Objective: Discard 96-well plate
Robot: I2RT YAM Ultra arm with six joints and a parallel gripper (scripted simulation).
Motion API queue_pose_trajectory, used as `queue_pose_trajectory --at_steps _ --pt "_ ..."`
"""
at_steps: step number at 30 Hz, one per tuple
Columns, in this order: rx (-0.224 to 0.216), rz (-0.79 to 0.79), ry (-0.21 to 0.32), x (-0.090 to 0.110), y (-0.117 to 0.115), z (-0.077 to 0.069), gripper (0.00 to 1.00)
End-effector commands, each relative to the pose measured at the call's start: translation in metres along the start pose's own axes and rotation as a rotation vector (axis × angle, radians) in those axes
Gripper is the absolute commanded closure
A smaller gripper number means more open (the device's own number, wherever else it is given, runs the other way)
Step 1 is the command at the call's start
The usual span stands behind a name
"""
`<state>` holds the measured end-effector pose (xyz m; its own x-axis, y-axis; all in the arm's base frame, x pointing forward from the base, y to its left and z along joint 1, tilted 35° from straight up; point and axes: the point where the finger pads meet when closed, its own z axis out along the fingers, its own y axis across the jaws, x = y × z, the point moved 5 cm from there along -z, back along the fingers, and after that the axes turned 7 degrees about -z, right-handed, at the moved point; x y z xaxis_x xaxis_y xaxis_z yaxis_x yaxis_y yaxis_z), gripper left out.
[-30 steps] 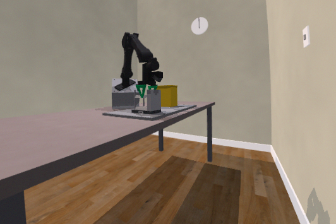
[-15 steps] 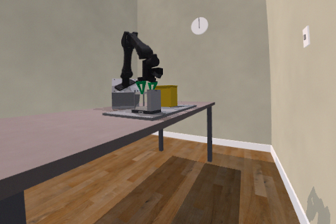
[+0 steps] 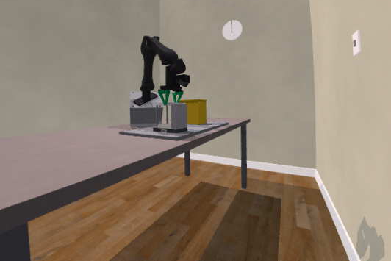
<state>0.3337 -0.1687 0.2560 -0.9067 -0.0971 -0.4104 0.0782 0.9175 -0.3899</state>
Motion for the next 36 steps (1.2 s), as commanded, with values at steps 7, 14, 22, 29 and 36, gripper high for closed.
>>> queue_pose_trajectory --at_steps 7,14,22,29,36 --pt "0.008 0.000 -0.026 -0.002 -0.002 -0.026 1.00" --pt "0.008 0.000 -0.026 -0.002 -0.002 -0.038 1.00" --pt "0.007 0.000 -0.026 -0.001 -0.002 -0.048 1.00" --pt "0.007 0.000 -0.026 -0.001 -0.002 -0.060 1.00" --pt "0.007 0.000 -0.026 -0.001 -0.002 -0.071 1.00"
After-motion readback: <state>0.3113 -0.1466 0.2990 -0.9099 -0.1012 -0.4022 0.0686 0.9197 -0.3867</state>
